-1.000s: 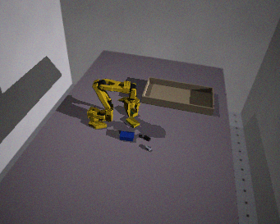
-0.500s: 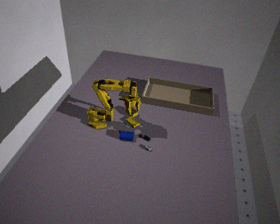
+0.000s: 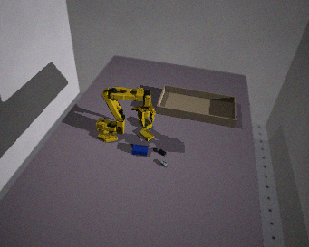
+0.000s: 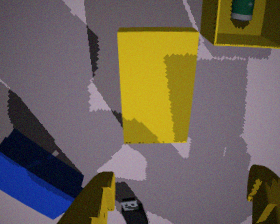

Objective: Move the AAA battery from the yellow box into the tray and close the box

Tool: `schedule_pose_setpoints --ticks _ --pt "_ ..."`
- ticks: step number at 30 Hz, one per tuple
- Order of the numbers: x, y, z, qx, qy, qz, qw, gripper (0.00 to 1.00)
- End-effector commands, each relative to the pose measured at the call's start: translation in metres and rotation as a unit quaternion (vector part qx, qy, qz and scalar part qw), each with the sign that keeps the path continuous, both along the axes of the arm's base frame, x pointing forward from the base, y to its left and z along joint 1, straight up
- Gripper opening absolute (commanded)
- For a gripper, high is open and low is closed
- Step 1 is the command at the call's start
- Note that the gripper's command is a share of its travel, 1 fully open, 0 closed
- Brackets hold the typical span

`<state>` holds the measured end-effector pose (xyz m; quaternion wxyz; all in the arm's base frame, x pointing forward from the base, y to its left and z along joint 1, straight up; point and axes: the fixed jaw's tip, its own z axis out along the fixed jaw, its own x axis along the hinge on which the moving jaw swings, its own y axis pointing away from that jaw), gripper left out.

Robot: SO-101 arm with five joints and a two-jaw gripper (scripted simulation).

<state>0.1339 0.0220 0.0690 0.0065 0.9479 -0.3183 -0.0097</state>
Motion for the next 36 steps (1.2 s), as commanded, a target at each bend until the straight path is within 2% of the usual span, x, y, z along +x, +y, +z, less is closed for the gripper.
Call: schedule_pose_setpoints --ticks 1,36 --pt "0.0038 -0.0001 0.0047 0.003 -0.011 0.001 1.000 0.28" --pt "0.0006 -0.0009 -0.0008 0.003 -0.011 0.001 1.000 0.28"
